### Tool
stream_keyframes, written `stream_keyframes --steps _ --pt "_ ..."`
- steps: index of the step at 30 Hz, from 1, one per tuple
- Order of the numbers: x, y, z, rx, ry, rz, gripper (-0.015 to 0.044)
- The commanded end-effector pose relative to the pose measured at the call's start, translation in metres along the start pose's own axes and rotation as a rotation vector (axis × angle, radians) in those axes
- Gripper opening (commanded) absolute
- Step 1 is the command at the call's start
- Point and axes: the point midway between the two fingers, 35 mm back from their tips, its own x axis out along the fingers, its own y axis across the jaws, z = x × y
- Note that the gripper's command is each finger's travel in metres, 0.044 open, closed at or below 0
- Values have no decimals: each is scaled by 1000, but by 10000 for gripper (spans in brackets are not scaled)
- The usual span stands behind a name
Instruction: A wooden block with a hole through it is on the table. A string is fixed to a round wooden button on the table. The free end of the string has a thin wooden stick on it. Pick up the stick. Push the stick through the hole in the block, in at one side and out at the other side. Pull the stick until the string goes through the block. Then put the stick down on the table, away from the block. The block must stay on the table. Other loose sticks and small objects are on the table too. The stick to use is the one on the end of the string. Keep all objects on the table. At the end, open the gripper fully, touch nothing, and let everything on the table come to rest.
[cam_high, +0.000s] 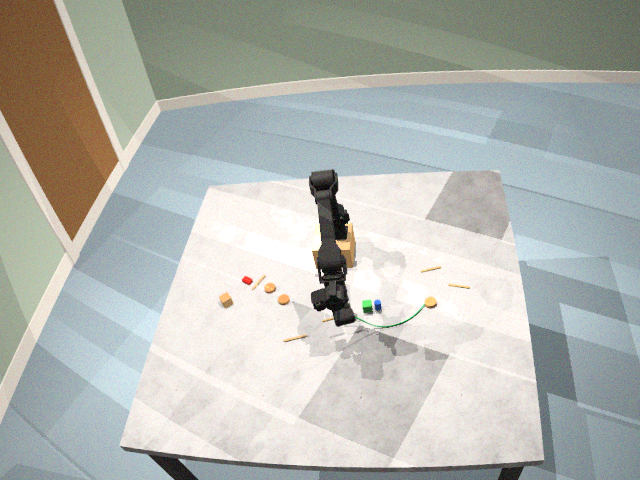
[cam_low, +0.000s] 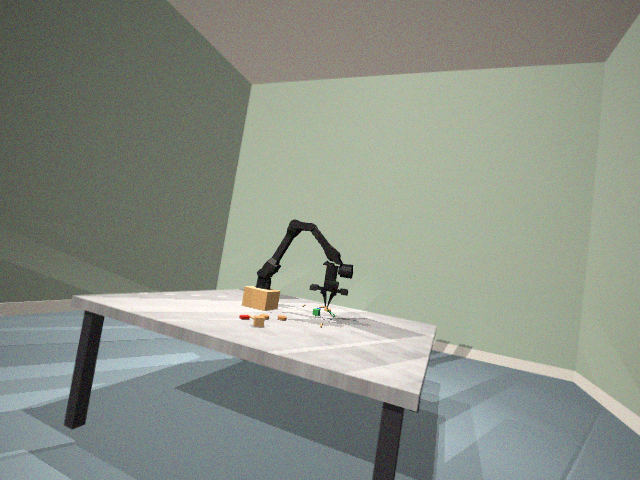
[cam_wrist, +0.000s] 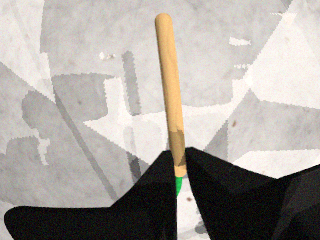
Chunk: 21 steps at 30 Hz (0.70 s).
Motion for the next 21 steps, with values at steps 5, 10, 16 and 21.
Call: stream_keyframes --steps 5,10,16,21 --pt "0 8 -7 -317 0 -2 0" --pt "0 12 -11 -503 1 -1 0" --pt "-1 18 -15 -726 1 0 0" --pt "-1 22 -19 -912 2 1 0"
